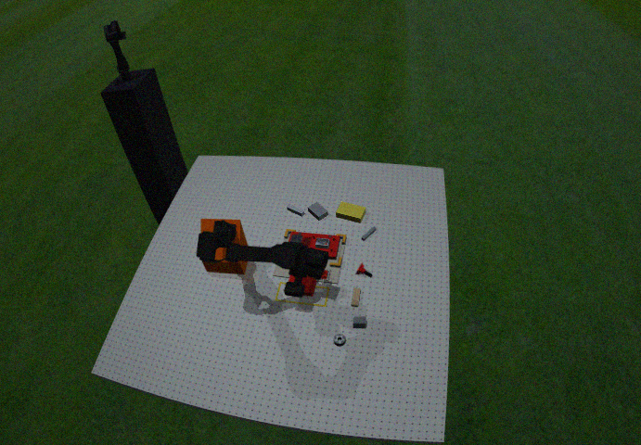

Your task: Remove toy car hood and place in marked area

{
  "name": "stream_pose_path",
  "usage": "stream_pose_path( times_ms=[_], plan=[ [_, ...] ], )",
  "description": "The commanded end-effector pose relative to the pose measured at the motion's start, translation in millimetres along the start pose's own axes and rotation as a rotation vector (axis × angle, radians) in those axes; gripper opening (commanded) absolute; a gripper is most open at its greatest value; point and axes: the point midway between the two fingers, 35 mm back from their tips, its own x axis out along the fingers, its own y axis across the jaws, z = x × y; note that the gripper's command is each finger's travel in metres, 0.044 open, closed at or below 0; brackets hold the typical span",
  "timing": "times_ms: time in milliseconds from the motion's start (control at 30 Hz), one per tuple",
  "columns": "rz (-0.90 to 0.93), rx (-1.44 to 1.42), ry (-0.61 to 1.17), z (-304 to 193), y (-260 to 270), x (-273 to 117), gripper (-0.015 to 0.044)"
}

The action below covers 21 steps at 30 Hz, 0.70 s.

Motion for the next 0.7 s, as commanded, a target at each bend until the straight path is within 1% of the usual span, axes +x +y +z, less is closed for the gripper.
stream_pose_path(
  times_ms=[0, 667],
  plan=[
    [0.006, -0.011, 0.007, -3, 3, 5, 0.0],
    [0.003, -0.012, 0.007, -4, 2, 24, 0.0]
  ],
)
